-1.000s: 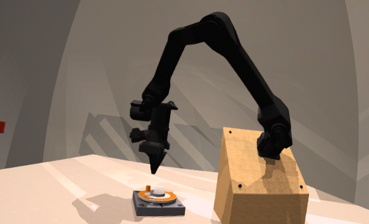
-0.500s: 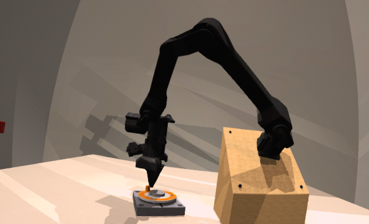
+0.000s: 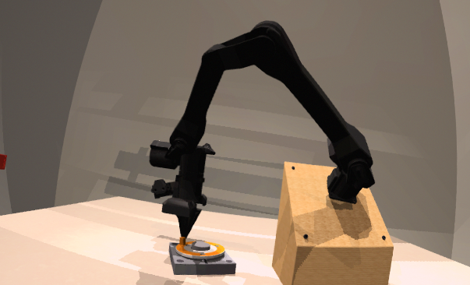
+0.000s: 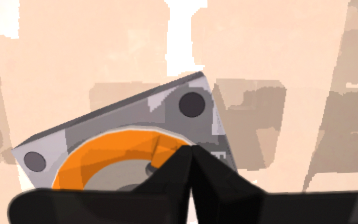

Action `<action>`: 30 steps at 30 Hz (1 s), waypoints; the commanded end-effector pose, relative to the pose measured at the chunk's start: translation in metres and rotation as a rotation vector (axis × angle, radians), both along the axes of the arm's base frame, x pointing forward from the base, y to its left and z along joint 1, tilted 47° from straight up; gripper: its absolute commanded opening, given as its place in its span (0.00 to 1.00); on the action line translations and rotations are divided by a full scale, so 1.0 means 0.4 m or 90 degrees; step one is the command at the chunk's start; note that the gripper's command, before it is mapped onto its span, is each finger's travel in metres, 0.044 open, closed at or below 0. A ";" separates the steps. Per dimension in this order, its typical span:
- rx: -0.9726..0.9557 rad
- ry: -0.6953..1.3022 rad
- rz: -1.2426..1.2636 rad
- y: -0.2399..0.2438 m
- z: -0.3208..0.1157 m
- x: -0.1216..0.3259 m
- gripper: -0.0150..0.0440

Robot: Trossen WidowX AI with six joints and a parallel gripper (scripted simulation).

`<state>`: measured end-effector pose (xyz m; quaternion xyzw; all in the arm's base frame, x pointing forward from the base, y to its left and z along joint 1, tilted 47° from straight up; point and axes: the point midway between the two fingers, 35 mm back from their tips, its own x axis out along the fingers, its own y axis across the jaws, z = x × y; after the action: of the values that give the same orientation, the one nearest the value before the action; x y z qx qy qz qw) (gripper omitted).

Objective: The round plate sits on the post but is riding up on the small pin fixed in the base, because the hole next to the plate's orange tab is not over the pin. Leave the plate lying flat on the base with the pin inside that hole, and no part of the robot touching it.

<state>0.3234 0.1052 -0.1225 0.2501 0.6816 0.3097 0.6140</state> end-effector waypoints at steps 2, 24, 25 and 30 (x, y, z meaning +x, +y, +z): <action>0.003 0.001 0.002 0.017 0.012 0.007 0.25; 0.004 0.001 0.002 0.067 0.067 0.009 0.25; 0.004 0.001 0.002 0.069 0.070 0.008 0.25; 0.004 0.001 0.002 0.080 0.083 0.000 0.25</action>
<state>0.3277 0.1330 -0.0914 0.2495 0.6793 0.3111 0.6161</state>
